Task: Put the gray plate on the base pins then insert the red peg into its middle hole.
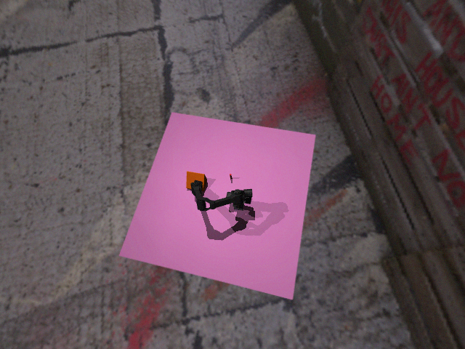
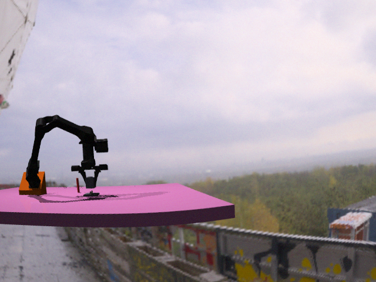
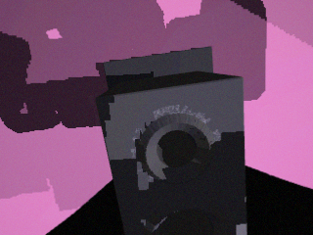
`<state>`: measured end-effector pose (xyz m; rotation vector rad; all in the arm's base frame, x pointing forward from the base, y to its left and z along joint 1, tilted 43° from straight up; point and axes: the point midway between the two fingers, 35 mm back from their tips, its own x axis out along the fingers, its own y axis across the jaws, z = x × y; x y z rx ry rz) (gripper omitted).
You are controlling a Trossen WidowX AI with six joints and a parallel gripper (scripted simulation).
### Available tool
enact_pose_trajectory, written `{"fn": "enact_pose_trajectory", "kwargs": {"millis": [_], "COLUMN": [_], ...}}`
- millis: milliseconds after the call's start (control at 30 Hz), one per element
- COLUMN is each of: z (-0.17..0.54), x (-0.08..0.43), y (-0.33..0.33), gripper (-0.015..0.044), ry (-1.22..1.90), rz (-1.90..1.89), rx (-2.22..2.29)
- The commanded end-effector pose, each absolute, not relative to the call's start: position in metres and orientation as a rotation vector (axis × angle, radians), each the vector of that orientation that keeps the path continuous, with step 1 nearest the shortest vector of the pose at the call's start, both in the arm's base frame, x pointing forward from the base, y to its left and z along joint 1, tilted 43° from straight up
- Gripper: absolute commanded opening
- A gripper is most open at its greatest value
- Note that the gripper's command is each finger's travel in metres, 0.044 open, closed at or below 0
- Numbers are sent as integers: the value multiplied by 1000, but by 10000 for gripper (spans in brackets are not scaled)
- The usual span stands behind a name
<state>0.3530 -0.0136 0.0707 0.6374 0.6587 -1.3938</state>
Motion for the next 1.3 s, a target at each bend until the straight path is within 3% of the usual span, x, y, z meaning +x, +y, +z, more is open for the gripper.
{"fn": "enact_pose_trajectory", "kwargs": {"millis": [0,633,1167,1267], "z": [66,57,57,57], "x": [352,354,354,354], "y": [-18,-27,-27,-27], "gripper": [0,0,420,440], "ry": [659,659,659,659], "rz": [-1395,-1396,-1396,-1396], "rx": [627,636,636,636]}}
